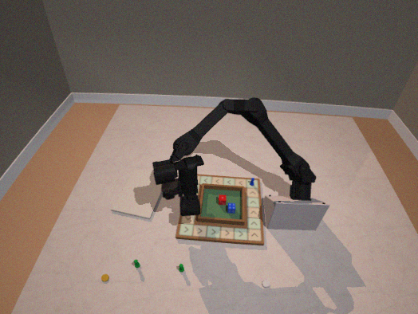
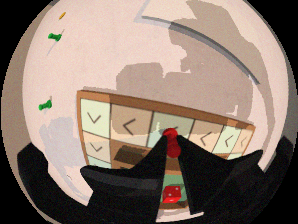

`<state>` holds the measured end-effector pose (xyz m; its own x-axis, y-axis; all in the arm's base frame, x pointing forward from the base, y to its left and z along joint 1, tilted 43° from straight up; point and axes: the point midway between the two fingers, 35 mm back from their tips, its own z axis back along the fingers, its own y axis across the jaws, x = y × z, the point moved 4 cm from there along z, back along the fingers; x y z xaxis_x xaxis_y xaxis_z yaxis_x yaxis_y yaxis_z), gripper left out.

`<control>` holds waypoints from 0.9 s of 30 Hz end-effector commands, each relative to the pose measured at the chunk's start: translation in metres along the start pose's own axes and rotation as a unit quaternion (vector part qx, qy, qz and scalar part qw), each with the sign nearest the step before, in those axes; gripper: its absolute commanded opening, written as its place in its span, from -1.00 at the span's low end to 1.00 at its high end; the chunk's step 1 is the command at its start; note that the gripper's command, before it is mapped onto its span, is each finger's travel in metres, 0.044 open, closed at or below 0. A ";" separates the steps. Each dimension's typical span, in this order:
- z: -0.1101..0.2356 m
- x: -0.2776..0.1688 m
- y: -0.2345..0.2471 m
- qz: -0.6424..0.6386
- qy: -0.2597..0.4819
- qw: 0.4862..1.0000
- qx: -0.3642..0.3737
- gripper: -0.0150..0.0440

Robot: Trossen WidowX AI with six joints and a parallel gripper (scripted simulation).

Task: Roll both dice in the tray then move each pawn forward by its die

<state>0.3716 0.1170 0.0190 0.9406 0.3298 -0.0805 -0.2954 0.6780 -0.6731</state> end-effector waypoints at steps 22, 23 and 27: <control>0.045 -0.001 0.000 0.003 0.002 1.000 -0.002 1.00; 0.045 -0.001 0.000 0.003 0.002 1.000 -0.002 1.00; 0.048 -0.007 -0.005 0.009 0.002 1.000 -0.002 0.82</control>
<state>0.3622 0.1494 0.0529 0.9333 0.3496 -0.0823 -0.3099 0.6681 -0.6765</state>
